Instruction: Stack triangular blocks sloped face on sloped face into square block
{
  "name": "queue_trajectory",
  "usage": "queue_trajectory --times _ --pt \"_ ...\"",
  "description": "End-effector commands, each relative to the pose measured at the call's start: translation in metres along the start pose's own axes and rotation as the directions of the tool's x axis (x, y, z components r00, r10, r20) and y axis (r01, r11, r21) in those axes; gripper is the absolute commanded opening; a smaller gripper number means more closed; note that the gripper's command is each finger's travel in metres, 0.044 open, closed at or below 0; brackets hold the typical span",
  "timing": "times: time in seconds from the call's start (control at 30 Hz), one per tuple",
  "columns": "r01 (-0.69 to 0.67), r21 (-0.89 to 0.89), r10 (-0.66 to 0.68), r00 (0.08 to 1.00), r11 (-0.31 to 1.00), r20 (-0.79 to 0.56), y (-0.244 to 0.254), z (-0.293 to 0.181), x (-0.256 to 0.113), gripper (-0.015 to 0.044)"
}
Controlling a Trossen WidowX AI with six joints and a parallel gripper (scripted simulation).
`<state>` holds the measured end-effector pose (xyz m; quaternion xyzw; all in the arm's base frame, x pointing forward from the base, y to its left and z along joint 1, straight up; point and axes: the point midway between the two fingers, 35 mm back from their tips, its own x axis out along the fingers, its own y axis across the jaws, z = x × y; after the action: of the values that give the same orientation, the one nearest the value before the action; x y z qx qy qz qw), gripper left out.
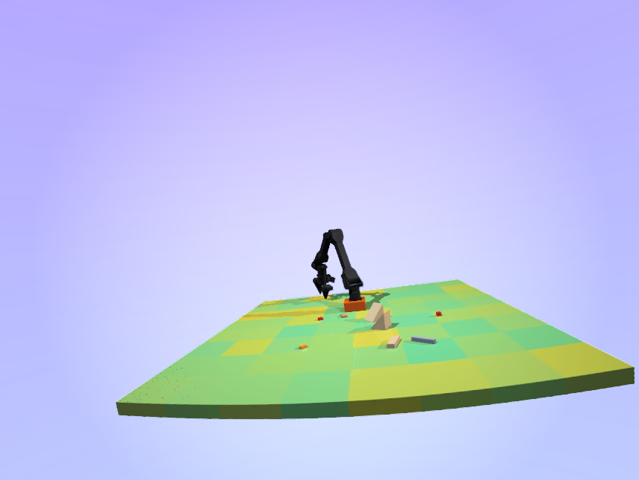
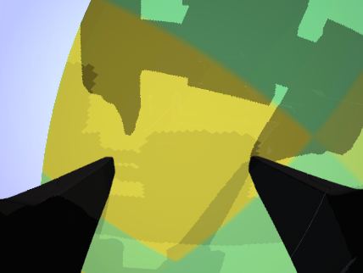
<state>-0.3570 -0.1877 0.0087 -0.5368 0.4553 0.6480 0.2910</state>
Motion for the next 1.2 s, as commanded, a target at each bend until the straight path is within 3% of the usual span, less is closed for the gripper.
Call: queue_trajectory --times 0.0,0.33,0.5,0.7,0.93,1.17 --pt "0.000 -0.007 0.000 1.000 1.000 -0.001 0.000 -0.002 0.000 0.0426" --pt "-0.020 -0.477 -0.018 0.997 0.879 -0.075 -0.014 -0.113 -0.018 0.0440" --pt "-0.050 -0.765 -0.046 0.994 0.642 -0.103 -0.045 -0.194 -0.032 0.0440" --pt "-0.085 -0.960 -0.092 0.989 0.268 -0.113 -0.100 -0.274 -0.054 0.0440" --pt "-0.144 -0.962 -0.133 0.984 -0.231 -0.116 -0.184 -0.344 -0.089 0.0440" --pt "-0.184 -0.741 -0.158 0.982 -0.646 -0.107 -0.283 -0.387 -0.127 0.0440"
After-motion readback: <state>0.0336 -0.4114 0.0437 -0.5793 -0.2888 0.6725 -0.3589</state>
